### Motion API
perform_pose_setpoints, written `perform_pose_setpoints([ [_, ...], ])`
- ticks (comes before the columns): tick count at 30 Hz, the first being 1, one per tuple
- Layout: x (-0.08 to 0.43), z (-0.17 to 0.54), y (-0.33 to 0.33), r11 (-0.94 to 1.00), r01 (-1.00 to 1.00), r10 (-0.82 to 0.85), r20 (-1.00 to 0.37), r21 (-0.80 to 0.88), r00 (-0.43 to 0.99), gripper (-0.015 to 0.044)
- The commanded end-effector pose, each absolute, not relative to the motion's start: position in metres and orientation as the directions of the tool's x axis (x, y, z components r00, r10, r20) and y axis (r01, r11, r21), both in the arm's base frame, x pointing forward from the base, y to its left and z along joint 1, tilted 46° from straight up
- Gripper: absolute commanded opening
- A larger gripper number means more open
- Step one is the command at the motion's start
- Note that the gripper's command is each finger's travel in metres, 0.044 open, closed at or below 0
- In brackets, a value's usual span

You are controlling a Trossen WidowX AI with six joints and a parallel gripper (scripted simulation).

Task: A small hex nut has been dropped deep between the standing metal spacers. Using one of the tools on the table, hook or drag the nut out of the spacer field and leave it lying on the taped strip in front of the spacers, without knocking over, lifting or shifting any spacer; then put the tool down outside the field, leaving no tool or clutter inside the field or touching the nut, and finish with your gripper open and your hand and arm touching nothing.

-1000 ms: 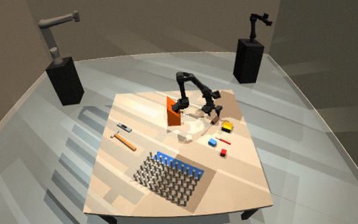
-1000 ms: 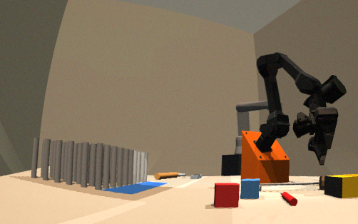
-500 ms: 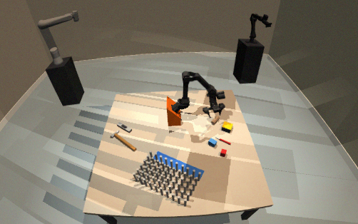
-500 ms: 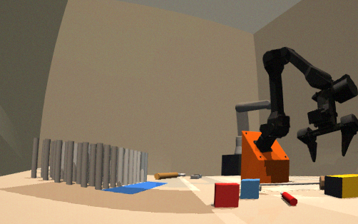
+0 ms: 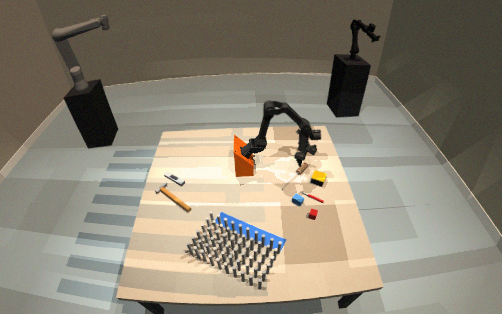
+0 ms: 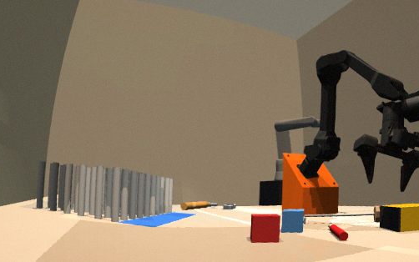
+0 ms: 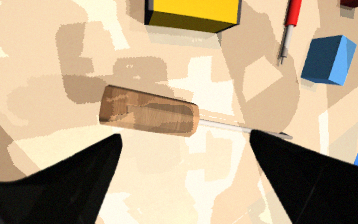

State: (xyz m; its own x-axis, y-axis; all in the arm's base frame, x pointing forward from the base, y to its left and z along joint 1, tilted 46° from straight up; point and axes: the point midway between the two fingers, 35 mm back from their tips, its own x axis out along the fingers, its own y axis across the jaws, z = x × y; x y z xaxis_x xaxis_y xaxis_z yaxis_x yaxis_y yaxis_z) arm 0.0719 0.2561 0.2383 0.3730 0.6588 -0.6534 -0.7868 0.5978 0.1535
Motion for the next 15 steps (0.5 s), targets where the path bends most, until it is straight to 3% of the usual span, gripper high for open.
perform_pose_setpoints([
  [1, 0.0654, 0.2476, 0.2659, -0.045, -0.902, 0.551, -0.764, -0.430, 0.337, 0.0440],
  [7, 0.0638, 0.2490, 0.2683, -0.366, -0.756, 0.505, -0.798, -0.543, 0.329, 0.0440],
  [15, 0.0636, 0.2491, 0.2685, -0.388, -0.741, 0.501, -0.801, -0.547, 0.329, 0.0440],
])
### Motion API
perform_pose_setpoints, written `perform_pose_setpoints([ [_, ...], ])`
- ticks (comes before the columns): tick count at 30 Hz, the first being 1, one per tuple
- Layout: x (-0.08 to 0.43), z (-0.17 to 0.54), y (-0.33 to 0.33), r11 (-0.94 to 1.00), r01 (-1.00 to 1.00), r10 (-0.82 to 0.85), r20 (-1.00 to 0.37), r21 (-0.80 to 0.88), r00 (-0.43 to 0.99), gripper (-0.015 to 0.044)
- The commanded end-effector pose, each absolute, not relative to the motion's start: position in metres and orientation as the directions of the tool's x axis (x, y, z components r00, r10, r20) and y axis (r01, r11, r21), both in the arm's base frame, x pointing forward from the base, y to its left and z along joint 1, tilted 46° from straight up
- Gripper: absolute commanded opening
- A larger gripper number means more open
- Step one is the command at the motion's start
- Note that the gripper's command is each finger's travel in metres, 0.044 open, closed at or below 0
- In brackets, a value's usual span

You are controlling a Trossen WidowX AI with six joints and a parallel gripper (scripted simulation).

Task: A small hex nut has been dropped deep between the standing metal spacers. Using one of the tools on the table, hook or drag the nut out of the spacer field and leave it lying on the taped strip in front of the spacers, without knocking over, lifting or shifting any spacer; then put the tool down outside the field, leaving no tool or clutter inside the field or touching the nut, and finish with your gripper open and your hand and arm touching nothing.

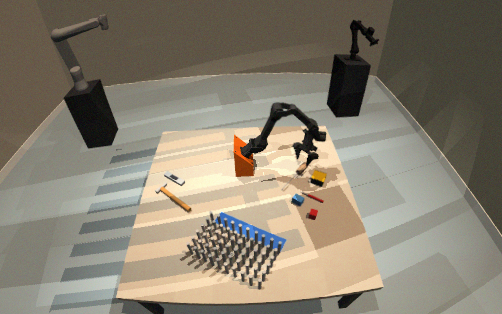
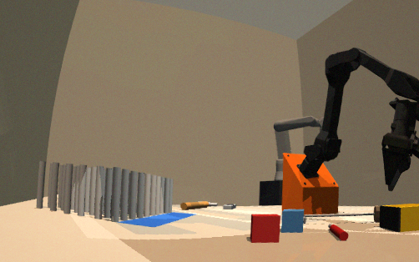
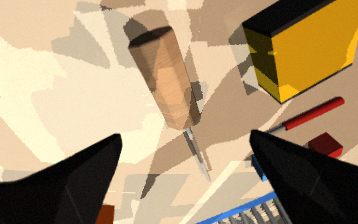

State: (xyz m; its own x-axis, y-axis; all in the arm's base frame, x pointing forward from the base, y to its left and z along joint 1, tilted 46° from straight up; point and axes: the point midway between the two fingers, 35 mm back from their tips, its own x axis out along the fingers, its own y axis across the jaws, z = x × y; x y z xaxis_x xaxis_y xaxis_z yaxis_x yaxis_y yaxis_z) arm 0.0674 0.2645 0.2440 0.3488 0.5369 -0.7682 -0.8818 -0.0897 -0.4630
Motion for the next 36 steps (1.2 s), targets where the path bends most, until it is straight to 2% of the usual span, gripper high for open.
perform_pose_setpoints([
  [1, 0.064, 0.249, 0.268, -0.388, -0.741, 0.501, -0.801, -0.547, 0.329, 0.0440],
  [9, 0.064, 0.249, 0.268, -0.388, -0.741, 0.501, -0.801, -0.547, 0.329, 0.0440],
  [15, 0.064, 0.249, 0.268, -0.388, -0.741, 0.501, -0.801, -0.547, 0.329, 0.0282],
  [36, 0.065, 0.237, 0.283, -0.388, -0.742, 0.501, -0.801, -0.546, 0.327, 0.0280],
])
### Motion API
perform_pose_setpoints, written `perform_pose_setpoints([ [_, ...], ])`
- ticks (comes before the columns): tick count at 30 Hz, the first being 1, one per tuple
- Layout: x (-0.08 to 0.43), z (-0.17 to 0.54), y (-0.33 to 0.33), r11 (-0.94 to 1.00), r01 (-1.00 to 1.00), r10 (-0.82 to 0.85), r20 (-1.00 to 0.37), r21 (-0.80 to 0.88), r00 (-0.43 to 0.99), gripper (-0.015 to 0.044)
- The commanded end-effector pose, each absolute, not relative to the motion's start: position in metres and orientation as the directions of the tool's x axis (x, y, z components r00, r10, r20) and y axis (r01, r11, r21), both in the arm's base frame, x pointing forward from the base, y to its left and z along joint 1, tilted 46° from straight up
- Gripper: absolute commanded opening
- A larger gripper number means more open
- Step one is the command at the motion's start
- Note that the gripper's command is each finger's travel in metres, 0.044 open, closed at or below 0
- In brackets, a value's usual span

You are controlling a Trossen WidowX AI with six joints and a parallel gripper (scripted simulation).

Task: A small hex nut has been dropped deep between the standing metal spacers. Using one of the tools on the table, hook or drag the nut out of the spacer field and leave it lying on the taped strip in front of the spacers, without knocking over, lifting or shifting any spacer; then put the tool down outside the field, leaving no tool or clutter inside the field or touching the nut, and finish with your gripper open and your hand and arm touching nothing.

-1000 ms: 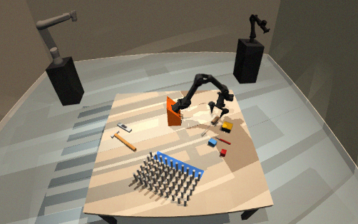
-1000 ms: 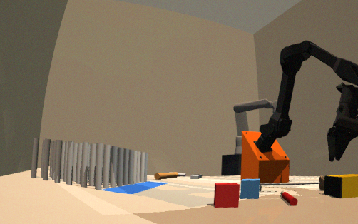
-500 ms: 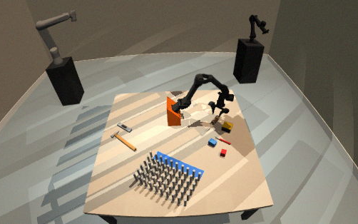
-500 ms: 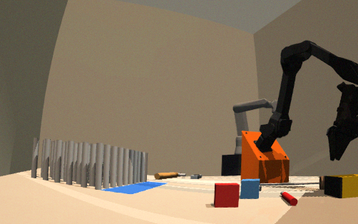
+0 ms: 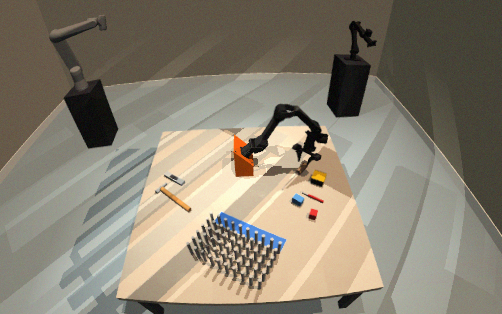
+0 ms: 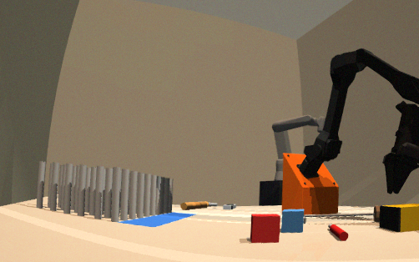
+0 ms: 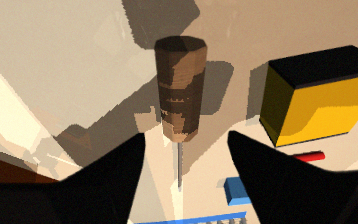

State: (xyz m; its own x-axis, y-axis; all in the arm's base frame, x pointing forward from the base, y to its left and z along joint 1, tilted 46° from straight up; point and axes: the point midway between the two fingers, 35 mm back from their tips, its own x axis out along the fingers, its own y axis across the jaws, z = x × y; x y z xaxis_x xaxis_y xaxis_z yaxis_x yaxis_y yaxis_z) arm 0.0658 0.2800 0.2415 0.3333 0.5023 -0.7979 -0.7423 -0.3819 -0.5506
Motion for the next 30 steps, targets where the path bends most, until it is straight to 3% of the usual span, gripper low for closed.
perform_pose_setpoints([
  [1, 0.066, 0.236, 0.285, -0.388, -0.742, 0.501, -0.801, -0.546, 0.327, 0.0280],
  [30, 0.071, 0.204, 0.318, -0.389, -0.741, 0.501, -0.801, -0.547, 0.329, 0.0280],
])
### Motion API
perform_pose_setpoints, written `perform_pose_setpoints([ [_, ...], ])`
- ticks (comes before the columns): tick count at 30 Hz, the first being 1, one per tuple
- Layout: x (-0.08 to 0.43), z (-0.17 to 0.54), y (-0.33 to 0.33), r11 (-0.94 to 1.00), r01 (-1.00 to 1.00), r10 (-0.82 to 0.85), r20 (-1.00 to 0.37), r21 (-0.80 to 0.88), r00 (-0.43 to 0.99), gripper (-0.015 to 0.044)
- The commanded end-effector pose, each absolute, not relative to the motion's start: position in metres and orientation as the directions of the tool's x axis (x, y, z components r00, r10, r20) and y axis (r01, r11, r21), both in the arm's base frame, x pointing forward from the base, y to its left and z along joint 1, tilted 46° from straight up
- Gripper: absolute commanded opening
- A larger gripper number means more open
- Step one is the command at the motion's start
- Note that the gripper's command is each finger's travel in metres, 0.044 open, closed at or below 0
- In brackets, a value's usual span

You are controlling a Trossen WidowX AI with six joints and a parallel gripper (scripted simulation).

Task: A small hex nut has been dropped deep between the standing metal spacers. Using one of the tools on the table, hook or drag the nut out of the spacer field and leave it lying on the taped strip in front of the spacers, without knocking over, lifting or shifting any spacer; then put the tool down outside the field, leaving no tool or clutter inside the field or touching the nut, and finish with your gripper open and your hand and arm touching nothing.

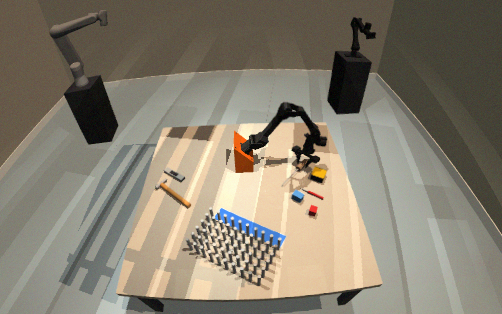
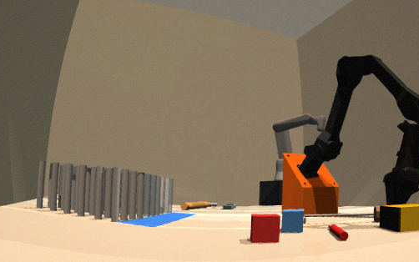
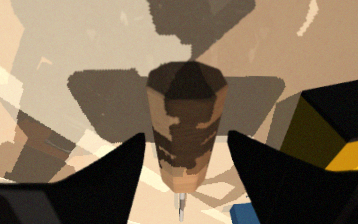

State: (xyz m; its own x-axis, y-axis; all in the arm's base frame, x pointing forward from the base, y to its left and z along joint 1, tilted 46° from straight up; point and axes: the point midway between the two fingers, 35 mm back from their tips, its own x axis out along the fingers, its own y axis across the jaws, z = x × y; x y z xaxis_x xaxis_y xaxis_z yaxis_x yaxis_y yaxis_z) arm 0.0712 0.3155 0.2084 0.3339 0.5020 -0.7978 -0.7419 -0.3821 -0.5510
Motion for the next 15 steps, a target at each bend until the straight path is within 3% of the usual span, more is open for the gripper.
perform_pose_setpoints([
  [1, 0.0711, 0.2026, 0.3191, -0.389, -0.741, 0.501, -0.801, -0.547, 0.329, 0.0280],
  [3, 0.0712, 0.2018, 0.3198, -0.389, -0.741, 0.501, -0.801, -0.547, 0.329, 0.0280],
  [7, 0.0712, 0.2018, 0.3198, -0.389, -0.741, 0.501, -0.801, -0.547, 0.329, 0.0175],
  [15, 0.0710, 0.2029, 0.3191, -0.389, -0.741, 0.501, -0.801, -0.547, 0.329, 0.0102],
])
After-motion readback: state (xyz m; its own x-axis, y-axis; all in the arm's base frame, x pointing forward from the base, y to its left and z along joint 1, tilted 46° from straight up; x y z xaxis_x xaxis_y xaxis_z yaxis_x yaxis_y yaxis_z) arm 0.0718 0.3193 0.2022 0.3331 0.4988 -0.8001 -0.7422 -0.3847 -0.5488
